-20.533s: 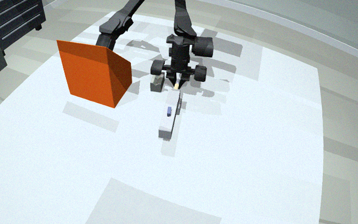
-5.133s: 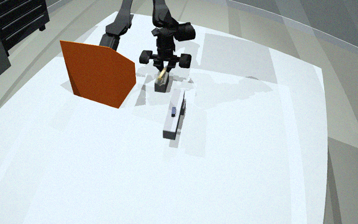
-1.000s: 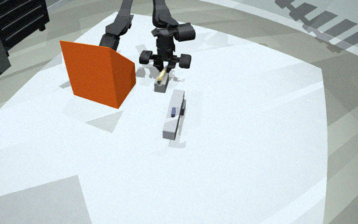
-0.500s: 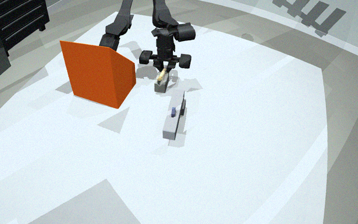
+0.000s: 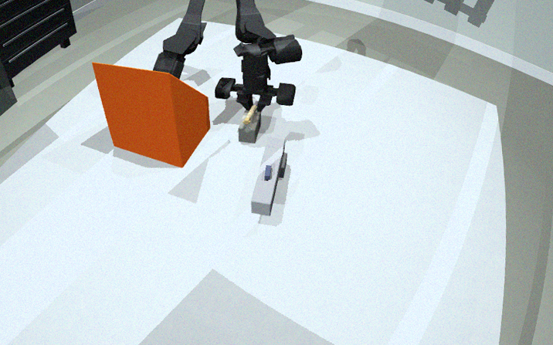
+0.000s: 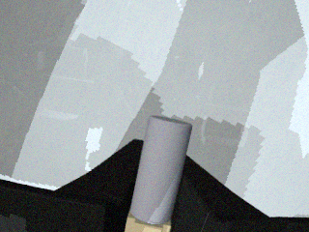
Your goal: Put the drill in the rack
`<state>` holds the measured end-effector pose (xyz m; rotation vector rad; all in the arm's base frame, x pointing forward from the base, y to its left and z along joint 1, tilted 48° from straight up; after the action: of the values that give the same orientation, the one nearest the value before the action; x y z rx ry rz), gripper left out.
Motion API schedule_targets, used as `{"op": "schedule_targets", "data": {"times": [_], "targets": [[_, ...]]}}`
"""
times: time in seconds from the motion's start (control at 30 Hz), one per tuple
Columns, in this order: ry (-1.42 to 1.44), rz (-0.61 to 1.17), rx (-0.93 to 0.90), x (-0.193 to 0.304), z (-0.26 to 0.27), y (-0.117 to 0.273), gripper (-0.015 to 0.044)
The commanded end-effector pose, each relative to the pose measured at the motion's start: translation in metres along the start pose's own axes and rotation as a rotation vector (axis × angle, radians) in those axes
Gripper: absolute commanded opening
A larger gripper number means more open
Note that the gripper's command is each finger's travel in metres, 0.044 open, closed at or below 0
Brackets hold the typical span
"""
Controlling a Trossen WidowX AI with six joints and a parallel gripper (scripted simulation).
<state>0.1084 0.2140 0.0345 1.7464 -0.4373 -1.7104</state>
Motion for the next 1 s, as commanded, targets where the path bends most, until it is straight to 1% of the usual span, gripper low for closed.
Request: {"op": "schedule_targets", "data": {"times": [0.0,0.23,0.27,0.77,0.8,0.97], "targets": [[-0.003,0.031,0.006,0.007,-0.001,-0.002,0.0000],[-0.003,0.031,0.006,0.007,-0.001,-0.002,0.0000],[0.000,0.000,0.000,0.000,0.000,0.000,0.0026],[0.000,0.000,0.000,0.000,0.000,0.000,0.0420],[0.000,0.000,0.000,0.000,0.000,0.000,0.0440],[-0.002,0.025,0.005,0.000,0.000,0.017,0.0440]]}}
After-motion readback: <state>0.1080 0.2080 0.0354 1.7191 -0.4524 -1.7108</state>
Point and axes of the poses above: the point midway between the two fingers, 35 mm back from their tips, its own y axis back along the fingers, its own z axis across the jaws, x = y × z, the point moved 3 cm from there along y, back along the fingers, and after that the axes turned 15 degrees about -y, right-handed, at the moved point
